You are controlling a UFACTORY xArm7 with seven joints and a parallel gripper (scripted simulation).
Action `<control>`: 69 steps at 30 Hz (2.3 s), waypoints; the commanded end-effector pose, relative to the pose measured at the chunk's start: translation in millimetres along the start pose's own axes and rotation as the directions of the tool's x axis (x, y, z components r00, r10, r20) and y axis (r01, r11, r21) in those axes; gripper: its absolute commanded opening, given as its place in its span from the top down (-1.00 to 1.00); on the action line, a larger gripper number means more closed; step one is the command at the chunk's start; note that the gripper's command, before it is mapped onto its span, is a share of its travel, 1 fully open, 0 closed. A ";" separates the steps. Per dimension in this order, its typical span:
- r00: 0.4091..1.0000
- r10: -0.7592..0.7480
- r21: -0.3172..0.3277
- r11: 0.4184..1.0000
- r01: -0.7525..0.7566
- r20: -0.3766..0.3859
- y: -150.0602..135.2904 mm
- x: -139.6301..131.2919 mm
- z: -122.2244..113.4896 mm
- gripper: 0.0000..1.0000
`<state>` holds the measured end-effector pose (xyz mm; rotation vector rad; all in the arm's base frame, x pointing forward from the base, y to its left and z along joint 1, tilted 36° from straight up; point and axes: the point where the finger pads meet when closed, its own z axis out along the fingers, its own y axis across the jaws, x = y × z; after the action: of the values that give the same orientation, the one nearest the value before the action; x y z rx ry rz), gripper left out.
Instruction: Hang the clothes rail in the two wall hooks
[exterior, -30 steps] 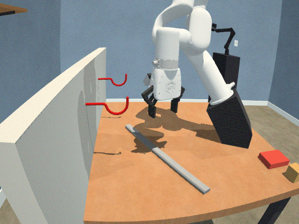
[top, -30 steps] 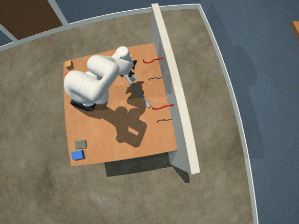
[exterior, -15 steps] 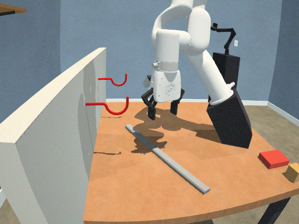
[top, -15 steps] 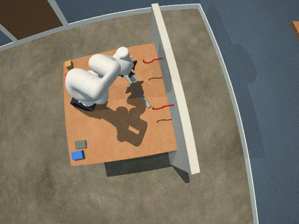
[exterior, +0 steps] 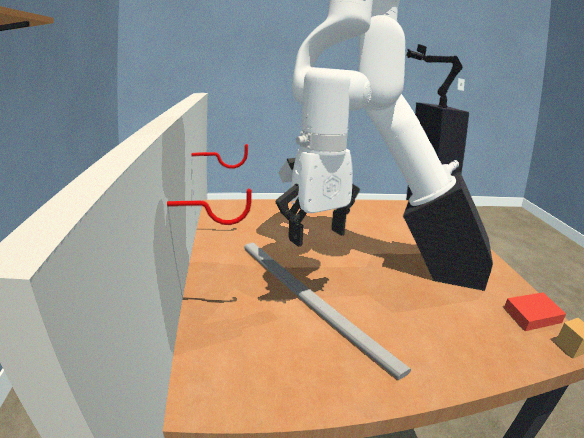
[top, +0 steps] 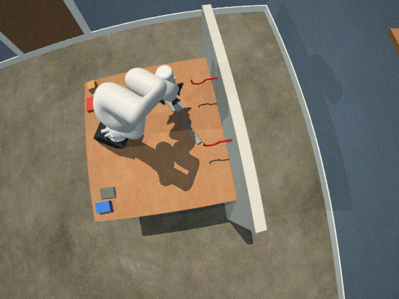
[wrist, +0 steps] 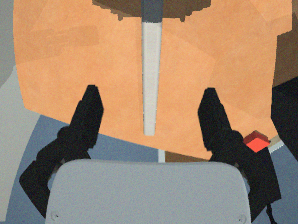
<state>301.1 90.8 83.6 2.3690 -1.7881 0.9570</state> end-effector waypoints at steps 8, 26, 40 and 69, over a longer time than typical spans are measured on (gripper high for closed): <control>1.000 0.000 0.002 1.000 0.000 -0.001 -1.2 -0.4 18.1 -1.00; 1.000 0.000 0.002 1.000 0.000 -0.001 -1.0 -0.3 44.9 -1.00; 1.000 0.000 0.002 1.000 0.000 -0.001 -0.9 -0.3 65.0 -1.00; 1.000 0.000 0.001 1.000 0.000 -0.001 -0.8 -0.3 82.0 -1.00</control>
<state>337.9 61.0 18.2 2.3673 -1.7878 0.9591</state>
